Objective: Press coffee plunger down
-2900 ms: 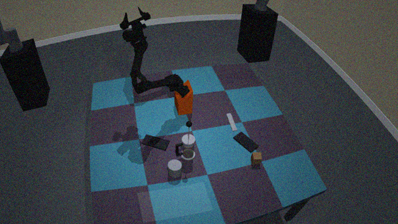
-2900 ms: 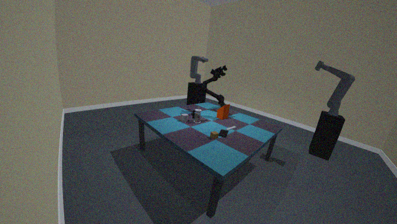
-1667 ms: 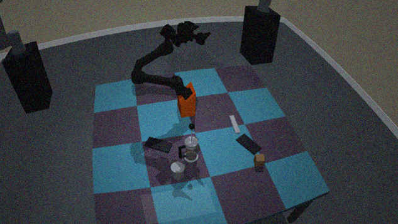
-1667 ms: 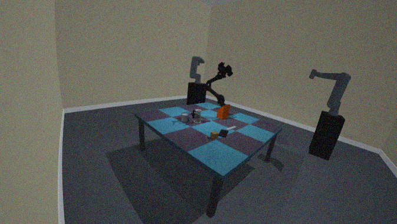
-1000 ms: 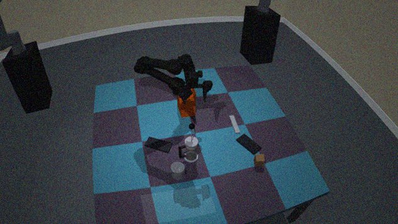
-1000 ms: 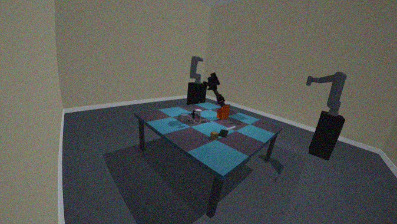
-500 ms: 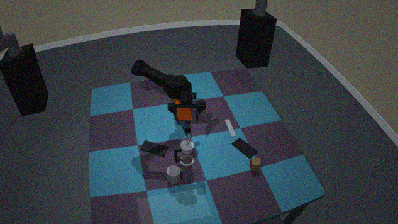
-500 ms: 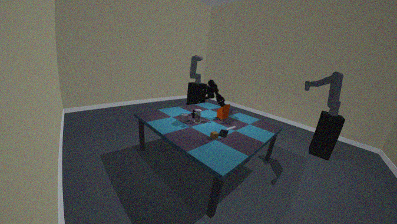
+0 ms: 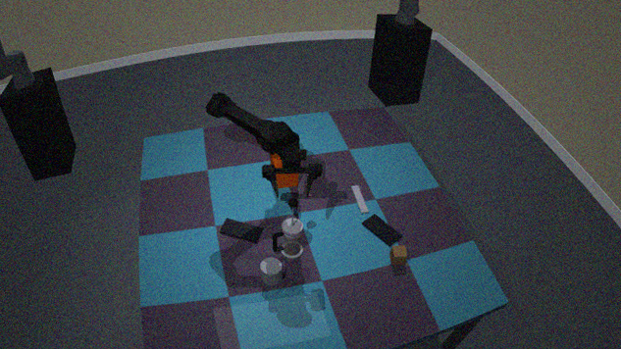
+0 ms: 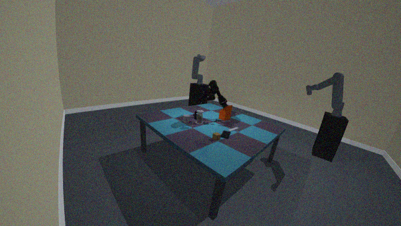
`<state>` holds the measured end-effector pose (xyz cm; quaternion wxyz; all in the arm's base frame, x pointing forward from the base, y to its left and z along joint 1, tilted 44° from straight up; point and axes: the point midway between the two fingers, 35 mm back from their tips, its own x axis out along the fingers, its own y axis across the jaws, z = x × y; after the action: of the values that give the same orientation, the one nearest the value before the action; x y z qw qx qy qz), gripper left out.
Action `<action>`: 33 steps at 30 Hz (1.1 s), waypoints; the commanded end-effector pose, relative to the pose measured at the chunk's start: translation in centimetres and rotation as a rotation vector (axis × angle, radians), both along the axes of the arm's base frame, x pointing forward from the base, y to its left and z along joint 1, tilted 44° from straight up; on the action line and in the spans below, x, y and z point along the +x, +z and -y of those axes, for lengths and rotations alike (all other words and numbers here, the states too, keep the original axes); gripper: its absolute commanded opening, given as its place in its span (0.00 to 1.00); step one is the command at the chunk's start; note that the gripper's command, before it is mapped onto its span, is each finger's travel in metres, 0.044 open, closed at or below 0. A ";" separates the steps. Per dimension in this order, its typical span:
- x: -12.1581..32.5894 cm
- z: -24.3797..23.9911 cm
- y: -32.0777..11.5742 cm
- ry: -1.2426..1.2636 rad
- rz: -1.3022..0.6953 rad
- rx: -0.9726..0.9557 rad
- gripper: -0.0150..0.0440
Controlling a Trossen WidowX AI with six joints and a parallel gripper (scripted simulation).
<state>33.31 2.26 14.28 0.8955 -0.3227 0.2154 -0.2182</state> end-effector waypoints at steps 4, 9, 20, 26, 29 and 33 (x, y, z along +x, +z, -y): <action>0.9 0.5 -0.3 0.005 -0.002 -0.002 1.00; 1.5 0.9 -0.5 0.006 -0.001 -0.004 1.00; 1.7 1.1 -0.5 0.006 0.000 -0.004 0.69; 1.7 1.1 -0.5 0.006 0.000 -0.004 0.49; 1.7 1.1 -0.5 0.006 0.000 -0.004 0.45; 1.7 1.1 -0.5 0.006 0.000 -0.004 0.45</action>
<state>35.00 1.12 13.72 0.8954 -0.3243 0.2144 -0.2172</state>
